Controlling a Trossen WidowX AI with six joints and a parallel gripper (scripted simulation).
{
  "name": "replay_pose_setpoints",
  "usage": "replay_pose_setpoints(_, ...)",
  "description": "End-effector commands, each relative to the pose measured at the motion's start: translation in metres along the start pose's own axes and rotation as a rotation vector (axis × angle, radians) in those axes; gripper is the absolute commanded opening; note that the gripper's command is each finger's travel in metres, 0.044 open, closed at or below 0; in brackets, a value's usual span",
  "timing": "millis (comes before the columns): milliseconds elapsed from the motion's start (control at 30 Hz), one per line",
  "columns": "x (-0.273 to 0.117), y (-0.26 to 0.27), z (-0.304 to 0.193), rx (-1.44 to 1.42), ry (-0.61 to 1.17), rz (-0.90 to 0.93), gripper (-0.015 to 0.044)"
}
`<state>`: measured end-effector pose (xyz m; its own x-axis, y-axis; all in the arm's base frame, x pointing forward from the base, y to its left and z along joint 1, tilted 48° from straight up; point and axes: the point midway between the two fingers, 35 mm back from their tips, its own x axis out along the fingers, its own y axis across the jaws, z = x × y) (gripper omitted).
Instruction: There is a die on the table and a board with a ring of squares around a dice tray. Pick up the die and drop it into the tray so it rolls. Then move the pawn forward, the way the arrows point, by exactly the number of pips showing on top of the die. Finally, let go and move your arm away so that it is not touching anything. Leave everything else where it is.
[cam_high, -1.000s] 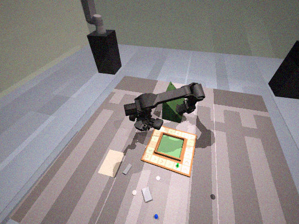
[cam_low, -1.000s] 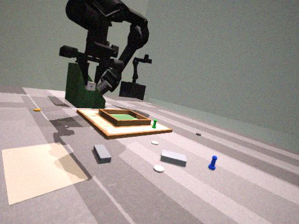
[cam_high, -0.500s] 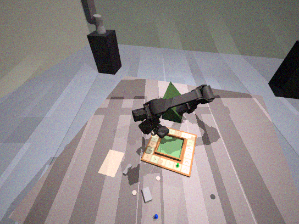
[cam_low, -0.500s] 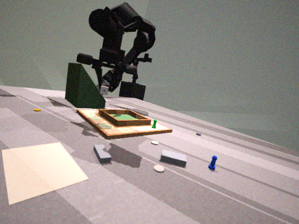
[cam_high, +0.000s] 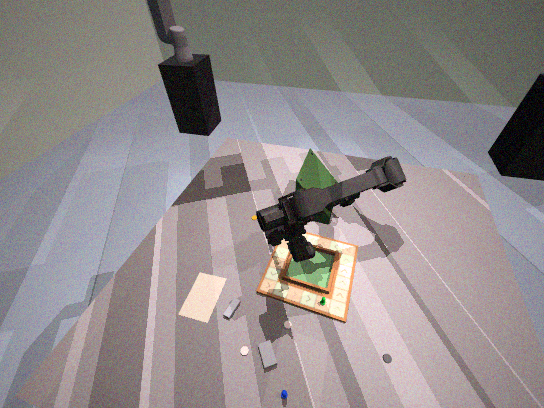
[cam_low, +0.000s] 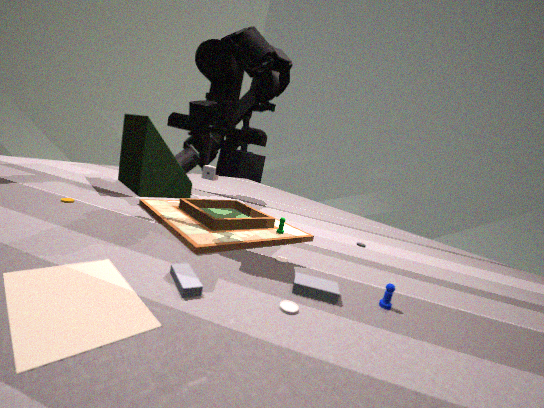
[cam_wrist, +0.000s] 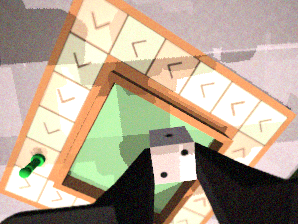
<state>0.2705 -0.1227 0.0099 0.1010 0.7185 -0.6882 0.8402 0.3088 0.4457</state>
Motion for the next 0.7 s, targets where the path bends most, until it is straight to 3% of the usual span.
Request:
replay_pose_setpoints(0, 0.001, 0.006, -0.008, 0.088, -0.004, 0.008, 0.0)
replay_pose_setpoints(667, 0.019, 0.029, -0.057, 0.608, 0.013, 0.011, 0.0)
